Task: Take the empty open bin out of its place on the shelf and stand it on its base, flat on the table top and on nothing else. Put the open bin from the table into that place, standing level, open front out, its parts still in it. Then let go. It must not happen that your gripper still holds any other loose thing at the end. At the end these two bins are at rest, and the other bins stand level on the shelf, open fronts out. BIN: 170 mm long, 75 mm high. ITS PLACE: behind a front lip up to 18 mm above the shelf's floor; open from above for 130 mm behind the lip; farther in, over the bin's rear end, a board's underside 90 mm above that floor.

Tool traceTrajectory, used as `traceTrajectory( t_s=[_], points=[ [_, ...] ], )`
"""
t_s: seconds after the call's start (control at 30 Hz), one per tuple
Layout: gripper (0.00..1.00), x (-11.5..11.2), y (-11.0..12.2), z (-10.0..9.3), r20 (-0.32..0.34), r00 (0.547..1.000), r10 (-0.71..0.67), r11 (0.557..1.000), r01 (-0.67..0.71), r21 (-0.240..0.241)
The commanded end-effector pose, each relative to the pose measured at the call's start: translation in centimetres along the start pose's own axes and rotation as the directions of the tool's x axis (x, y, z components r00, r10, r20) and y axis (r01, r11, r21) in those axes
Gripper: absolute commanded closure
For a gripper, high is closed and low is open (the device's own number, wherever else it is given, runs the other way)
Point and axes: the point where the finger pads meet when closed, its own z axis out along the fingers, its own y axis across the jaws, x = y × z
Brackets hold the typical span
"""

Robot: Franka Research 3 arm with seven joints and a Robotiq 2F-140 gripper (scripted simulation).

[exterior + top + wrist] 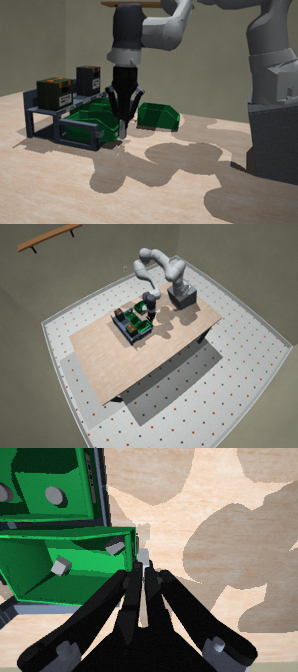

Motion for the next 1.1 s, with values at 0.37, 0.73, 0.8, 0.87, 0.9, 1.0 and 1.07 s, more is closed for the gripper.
traceTrajectory(
  t_s=[0.37,0.73,0.8,0.87,0.9,1.0,1.07],
  points=[
    [1.00,0.0,-0.3,0.0,-0.001,1.000,-0.006,1.000,0.006,0.000],
    [1.00,0.0,-0.7,0.0,-0.001,1.000,-0.006,1.000,0.006,0.000],
    [1.00,0.0,-0.9,0.0,-0.001,1.000,-0.006,1.000,0.006,0.000],
    [1.00,0.0,-1.1,0.0,-0.001,1.000,-0.006,1.000,0.006,0.000],
    [1.00,0.0,-1.2,0.0,-0.001,1.000,-0.006,1.000,0.006,0.000],
    [1.00,0.0,-1.5,0.0,-0.001,1.000,-0.006,1.000,0.006,0.000],
    [1.00,0.0,-1.7,0.0,-0.001,1.000,-0.006,1.000,0.006,0.000]
  ],
)
